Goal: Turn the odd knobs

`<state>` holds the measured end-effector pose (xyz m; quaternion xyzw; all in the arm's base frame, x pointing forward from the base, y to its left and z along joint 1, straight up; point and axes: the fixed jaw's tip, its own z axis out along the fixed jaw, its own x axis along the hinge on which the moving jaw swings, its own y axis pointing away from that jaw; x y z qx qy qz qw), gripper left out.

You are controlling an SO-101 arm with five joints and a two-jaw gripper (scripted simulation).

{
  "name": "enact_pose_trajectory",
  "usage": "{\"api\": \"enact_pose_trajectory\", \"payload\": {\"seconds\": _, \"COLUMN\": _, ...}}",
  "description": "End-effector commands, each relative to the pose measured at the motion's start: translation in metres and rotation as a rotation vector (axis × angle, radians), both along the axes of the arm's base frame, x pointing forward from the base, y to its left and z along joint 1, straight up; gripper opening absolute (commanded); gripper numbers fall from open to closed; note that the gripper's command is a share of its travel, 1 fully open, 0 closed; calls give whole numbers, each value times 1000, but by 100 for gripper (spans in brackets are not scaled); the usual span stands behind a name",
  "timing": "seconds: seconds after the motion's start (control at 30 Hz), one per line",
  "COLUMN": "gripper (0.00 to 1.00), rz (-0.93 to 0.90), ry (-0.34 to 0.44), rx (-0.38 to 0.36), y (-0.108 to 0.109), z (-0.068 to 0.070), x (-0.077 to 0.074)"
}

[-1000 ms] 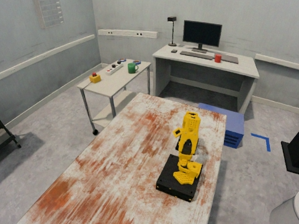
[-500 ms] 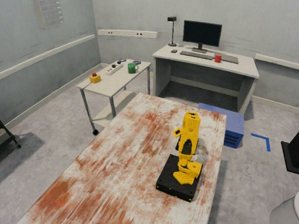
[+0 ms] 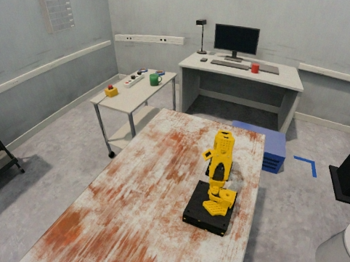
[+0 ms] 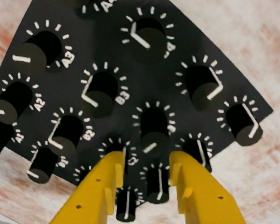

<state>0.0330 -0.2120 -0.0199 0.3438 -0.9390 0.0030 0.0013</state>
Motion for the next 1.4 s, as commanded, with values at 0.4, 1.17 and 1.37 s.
{"api": "enact_pose_trajectory", "payload": {"seconds": 0.4, "gripper": 10, "rz": -1, "ry": -1, "rx": 4, "y": -3, "z": 2, "x": -1}}
{"api": "enact_pose_trajectory", "payload": {"seconds": 1.17, "gripper": 10, "rz": -1, "ry": -1, "rx": 4, "y": -3, "z": -20, "x": -1}}
{"api": "enact_pose_trajectory", "payload": {"seconds": 1.37, "gripper": 10, "rz": -1, "ry": -1, "rx": 4, "y": -3, "z": -21, "x": -1}}
